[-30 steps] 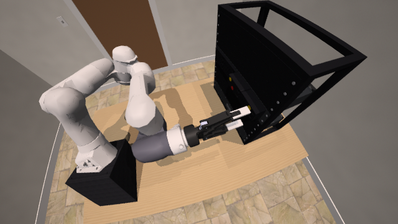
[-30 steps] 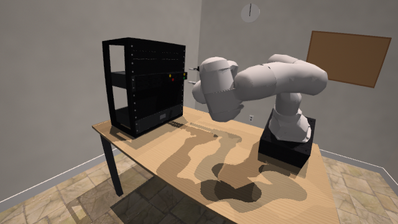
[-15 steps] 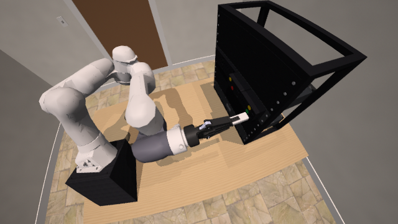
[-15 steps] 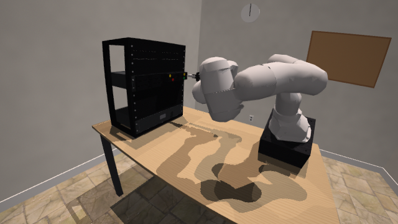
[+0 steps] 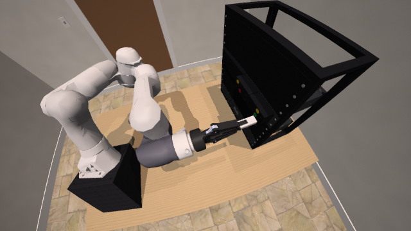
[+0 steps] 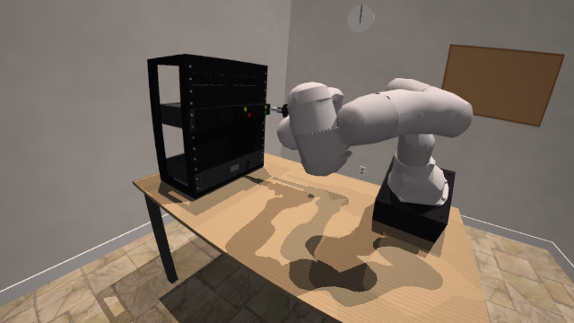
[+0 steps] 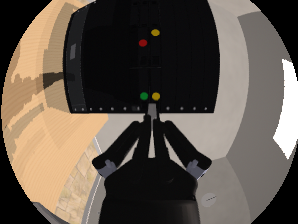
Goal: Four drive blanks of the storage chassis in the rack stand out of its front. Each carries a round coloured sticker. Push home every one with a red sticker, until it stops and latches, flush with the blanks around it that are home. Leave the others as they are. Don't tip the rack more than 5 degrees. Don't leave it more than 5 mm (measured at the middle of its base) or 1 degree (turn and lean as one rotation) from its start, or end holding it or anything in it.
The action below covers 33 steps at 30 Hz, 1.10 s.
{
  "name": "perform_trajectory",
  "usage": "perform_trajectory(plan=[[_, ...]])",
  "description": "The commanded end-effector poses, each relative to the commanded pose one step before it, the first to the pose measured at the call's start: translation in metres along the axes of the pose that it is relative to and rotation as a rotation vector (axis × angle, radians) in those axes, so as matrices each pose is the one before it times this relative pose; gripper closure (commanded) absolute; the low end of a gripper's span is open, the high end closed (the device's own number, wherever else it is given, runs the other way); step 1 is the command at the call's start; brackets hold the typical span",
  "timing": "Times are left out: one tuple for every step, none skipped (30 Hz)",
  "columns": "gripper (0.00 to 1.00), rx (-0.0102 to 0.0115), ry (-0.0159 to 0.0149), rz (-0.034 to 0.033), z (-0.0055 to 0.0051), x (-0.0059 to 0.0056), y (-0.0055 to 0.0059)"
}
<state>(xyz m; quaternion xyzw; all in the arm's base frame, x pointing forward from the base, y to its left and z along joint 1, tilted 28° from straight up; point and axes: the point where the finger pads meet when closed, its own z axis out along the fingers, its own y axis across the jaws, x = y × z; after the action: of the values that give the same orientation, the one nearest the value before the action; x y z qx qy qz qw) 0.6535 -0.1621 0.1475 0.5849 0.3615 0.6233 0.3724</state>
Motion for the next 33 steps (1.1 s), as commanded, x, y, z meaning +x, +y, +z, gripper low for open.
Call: perform_trajectory(plan=[[1.00,0.00189,0.00096,0.00645,-0.00010,0.00089,-0.00167],[1.00,0.00000,0.00000,0.00000,-0.00012,0.00079,-0.00010],[1.00,0.00000,0.00000,0.00000,-0.00018,0.00112,-0.00015],[1.00,0.00001,0.00000,0.00000,-0.00025,0.00148,-0.00020],[1.00,0.00000,0.00000,0.00000,-0.00030,0.00188,-0.00025],[1.00,0.00000,0.00000,0.00000,-0.00037,0.00228,-0.00030],[1.00,0.00000,0.00000,0.00000,-0.00043,0.00269,-0.00036],[1.00,0.00001,-0.00001,0.00001,-0.00051,0.00310,-0.00042],[1.00,-0.00001,0.00001,-0.00001,-0.00056,0.00352,-0.00046],[1.00,0.00000,0.00000,0.00000,-0.00063,0.00390,-0.00052],[1.00,0.00000,0.00000,0.00000,-0.00069,0.00427,-0.00057],[1.00,0.00000,0.00000,0.00000,-0.00075,0.00462,-0.00061],[1.00,0.00000,0.00000,0.00000,0.00000,0.00000,0.00000],[1.00,0.00000,0.00000,0.00000,0.00000,0.00000,0.00000],[1.00,0.00000,0.00000,0.00000,-0.00080,0.00493,-0.00065],[1.00,0.00000,0.00000,0.00000,-0.00084,0.00521,-0.00069],[1.00,0.00000,0.00000,0.00000,-0.00088,0.00546,-0.00072],[1.00,0.00000,0.00000,0.00000,-0.00092,0.00566,-0.00075],[1.00,0.00001,-0.00001,0.00001,-0.00095,0.00581,-0.00077],[1.00,-0.00001,0.00001,-0.00001,-0.00095,0.00594,-0.00078],[1.00,0.00000,0.00000,0.00000,-0.00097,0.00601,-0.00080],[1.00,0.00000,0.00000,0.00000,-0.00098,0.00603,-0.00080],[1.00,0.00001,-0.00001,0.00001,-0.00098,0.00601,-0.00080],[1.00,-0.00001,0.00001,-0.00001,-0.00096,0.00596,-0.00079],[1.00,0.00000,0.00000,0.00000,-0.00094,0.00585,-0.00077],[1.00,0.00000,0.00000,0.00000,-0.00092,0.00570,-0.00076],[1.00,0.00000,0.00000,0.00000,-0.00090,0.00551,-0.00073],[1.00,0.00000,0.00000,0.00000,-0.00086,0.00529,-0.00070],[1.00,0.00000,0.00000,0.00000,-0.00082,0.00503,-0.00067],[1.00,0.00000,0.00000,0.00000,0.00000,0.00000,0.00000],[1.00,0.00000,0.00000,0.00000,0.00000,0.00000,0.00000],[1.00,0.00000,0.00000,0.00000,-0.00077,0.00475,-0.00063],[1.00,0.00000,0.00000,0.00000,-0.00071,0.00443,-0.00059]])
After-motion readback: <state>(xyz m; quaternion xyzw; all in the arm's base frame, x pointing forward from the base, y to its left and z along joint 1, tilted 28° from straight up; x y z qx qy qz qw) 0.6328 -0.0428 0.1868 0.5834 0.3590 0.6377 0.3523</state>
